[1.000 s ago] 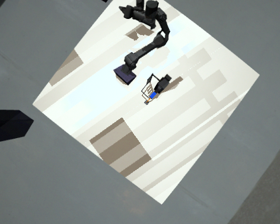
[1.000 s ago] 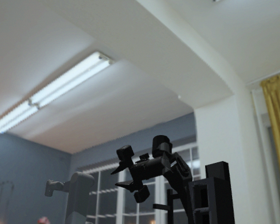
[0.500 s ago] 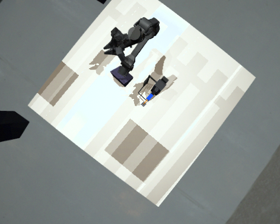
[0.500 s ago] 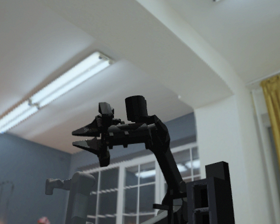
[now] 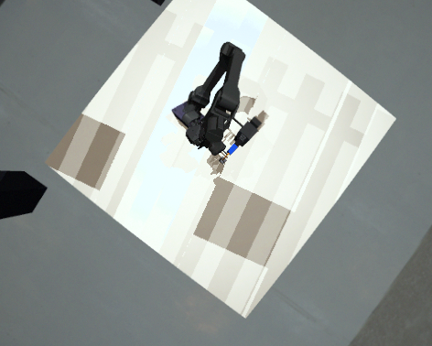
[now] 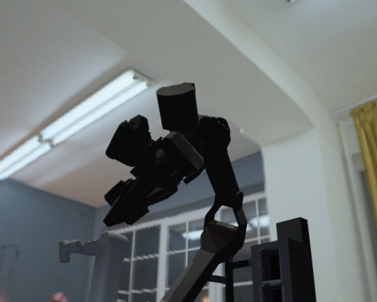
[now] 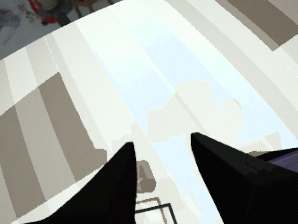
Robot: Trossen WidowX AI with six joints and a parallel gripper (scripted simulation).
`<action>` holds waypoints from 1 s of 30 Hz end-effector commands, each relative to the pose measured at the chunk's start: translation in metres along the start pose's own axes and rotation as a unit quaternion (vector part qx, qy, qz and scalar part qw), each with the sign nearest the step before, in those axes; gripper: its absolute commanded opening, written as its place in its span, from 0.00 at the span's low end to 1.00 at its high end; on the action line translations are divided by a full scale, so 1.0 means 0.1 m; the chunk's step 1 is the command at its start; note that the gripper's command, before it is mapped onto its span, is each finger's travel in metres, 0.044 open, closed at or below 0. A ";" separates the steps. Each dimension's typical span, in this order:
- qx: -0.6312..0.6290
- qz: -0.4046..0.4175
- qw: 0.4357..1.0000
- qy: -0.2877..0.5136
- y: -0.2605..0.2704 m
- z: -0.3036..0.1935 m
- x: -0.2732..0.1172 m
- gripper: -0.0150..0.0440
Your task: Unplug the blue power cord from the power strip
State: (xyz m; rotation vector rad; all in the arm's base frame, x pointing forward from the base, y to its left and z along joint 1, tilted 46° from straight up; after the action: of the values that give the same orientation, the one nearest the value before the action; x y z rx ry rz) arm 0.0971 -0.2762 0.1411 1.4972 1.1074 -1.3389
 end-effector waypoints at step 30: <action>-0.086 0.011 0.936 0.341 1.06 -1.31 0.91 0.53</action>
State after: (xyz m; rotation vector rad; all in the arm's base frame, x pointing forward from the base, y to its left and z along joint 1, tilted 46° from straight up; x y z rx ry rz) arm 0.2384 -0.1749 0.0603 1.8839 1.5810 -0.6744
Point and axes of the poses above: the point midway between the two fingers, 35 mm back from their tips, its own x axis out along the fingers, its own y axis across the jaws, z = x × y, the point moved 3 cm from there along -x, back along the fingers, and after that the axes turned 7 degrees about -x, right-handed, at the moved point
